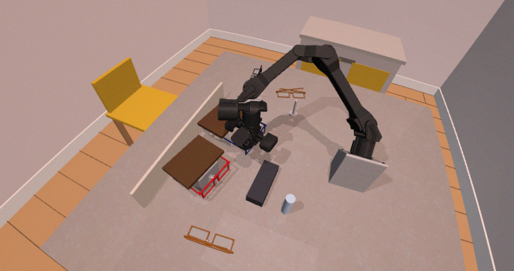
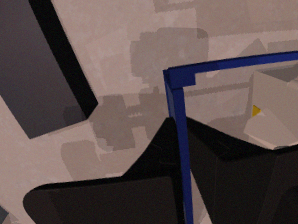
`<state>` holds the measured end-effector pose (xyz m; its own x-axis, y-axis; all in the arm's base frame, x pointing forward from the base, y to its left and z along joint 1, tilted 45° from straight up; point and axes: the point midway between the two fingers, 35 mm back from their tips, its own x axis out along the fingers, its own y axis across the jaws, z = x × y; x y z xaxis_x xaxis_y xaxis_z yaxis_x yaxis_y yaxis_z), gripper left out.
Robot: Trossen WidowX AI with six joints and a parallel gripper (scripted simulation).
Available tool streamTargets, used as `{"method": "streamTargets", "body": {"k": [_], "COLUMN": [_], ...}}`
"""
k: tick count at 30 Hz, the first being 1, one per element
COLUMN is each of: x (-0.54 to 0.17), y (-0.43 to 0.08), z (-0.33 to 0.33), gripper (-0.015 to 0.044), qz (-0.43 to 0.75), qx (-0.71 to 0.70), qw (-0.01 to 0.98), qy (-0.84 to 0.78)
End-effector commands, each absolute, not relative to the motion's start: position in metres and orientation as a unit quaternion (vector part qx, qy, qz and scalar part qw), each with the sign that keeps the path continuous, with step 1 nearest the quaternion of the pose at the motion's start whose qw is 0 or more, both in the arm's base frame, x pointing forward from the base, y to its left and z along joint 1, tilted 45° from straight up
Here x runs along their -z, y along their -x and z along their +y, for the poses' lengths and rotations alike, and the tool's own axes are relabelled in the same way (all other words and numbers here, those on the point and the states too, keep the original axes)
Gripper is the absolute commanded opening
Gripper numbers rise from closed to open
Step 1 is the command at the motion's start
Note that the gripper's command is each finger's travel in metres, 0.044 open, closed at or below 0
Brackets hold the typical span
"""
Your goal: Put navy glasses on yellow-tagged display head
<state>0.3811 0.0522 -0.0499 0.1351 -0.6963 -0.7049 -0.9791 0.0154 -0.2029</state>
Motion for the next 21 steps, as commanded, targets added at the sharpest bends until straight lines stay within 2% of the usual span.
{"method": "streamTargets", "body": {"k": [1,21], "x": [0.048,0.042], "y": [-0.388,-0.415], "z": [0.052,0.052], "gripper": [0.0000,0.0000], "qz": [0.623,0.623], "qx": [-0.206,-0.206], "qw": [0.340,0.341], "qy": [0.673,0.673]}}
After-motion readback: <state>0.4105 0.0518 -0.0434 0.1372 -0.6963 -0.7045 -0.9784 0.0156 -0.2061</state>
